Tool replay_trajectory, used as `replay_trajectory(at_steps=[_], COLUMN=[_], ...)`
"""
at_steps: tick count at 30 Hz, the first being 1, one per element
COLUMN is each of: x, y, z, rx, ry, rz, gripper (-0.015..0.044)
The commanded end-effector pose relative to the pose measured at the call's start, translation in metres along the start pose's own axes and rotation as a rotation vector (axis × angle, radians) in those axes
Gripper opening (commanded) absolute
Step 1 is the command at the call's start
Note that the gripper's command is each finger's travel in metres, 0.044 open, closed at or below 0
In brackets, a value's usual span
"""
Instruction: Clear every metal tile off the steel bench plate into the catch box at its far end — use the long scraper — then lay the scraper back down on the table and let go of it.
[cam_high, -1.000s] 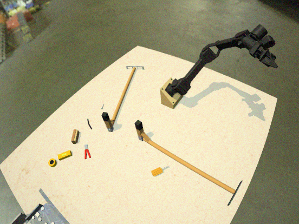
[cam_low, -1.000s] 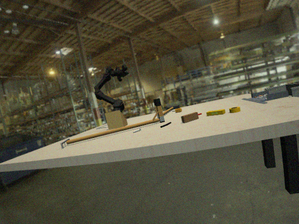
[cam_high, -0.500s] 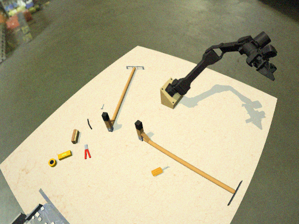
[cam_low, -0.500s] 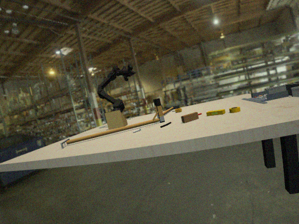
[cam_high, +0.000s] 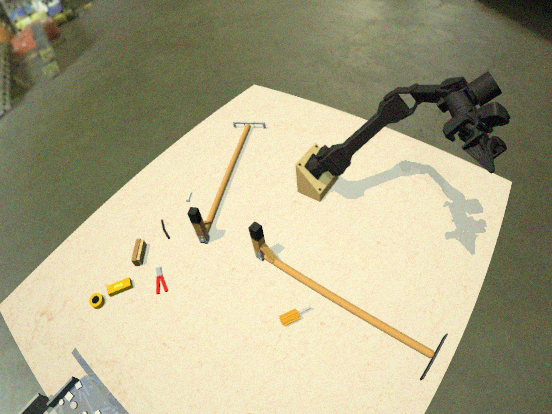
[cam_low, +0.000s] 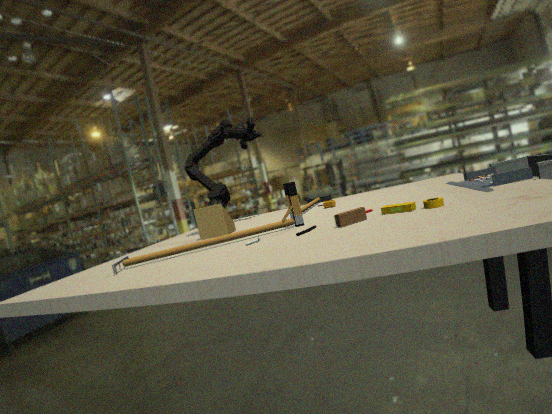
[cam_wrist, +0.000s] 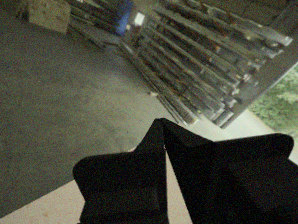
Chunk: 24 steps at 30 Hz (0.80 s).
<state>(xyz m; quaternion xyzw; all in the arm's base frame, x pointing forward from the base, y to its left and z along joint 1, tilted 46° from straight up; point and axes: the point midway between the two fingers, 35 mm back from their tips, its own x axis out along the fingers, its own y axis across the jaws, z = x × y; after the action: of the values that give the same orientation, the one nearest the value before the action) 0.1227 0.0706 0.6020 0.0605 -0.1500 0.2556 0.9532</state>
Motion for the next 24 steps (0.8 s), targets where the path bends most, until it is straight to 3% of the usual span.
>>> replay_trajectory(at_steps=[1,24], x=[0.011,0.061], y=[-0.01,-0.074], z=[-0.01,-0.071], rx=[0.002,0.042], ry=[0.036,0.233], rz=[-0.017,-0.12], gripper=[0.0,0.0])
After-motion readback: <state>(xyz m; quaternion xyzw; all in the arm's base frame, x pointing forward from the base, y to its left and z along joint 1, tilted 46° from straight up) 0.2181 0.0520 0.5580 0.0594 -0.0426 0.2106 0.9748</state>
